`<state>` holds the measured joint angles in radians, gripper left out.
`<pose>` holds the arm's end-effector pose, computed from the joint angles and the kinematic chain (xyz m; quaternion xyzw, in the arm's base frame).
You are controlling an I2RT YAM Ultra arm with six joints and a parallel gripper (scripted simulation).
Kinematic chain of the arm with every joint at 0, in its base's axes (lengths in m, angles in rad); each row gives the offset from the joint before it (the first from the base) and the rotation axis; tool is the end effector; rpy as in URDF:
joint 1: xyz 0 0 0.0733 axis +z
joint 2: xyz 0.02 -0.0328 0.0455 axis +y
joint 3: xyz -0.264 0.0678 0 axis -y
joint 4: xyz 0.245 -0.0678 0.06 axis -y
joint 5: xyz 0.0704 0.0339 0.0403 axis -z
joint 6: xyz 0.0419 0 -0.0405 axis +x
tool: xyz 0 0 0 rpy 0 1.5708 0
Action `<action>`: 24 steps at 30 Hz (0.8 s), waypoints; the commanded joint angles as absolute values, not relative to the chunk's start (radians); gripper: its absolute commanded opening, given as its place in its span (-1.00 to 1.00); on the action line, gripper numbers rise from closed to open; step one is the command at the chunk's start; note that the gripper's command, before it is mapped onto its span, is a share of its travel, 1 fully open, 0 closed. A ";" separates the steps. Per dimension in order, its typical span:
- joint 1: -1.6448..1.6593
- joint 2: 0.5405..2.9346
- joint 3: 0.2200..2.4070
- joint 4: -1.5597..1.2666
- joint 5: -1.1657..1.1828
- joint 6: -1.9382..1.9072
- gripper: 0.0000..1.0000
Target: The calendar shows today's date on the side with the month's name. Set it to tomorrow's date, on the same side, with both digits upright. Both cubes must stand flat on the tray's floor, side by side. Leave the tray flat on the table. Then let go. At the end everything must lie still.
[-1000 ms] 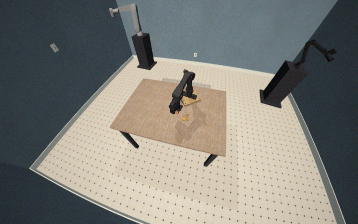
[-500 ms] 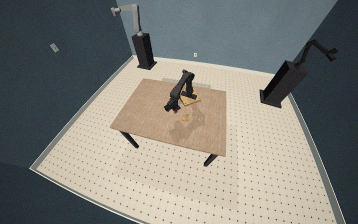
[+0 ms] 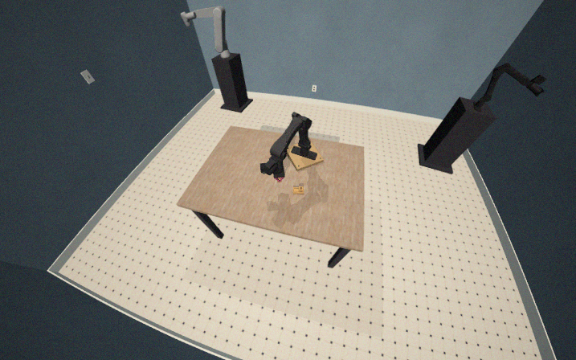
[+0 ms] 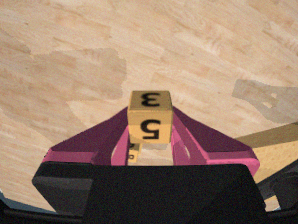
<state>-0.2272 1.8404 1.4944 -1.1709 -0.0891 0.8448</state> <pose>0.3392 -0.0735 0.2346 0.5090 0.8592 0.0506 0.0121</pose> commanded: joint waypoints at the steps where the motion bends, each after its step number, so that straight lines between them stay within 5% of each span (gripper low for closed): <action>1: -0.245 1.858 1.525 -1.169 -0.089 0.984 -0.49; 24: -0.308 1.885 1.546 -1.170 -0.091 1.502 -0.49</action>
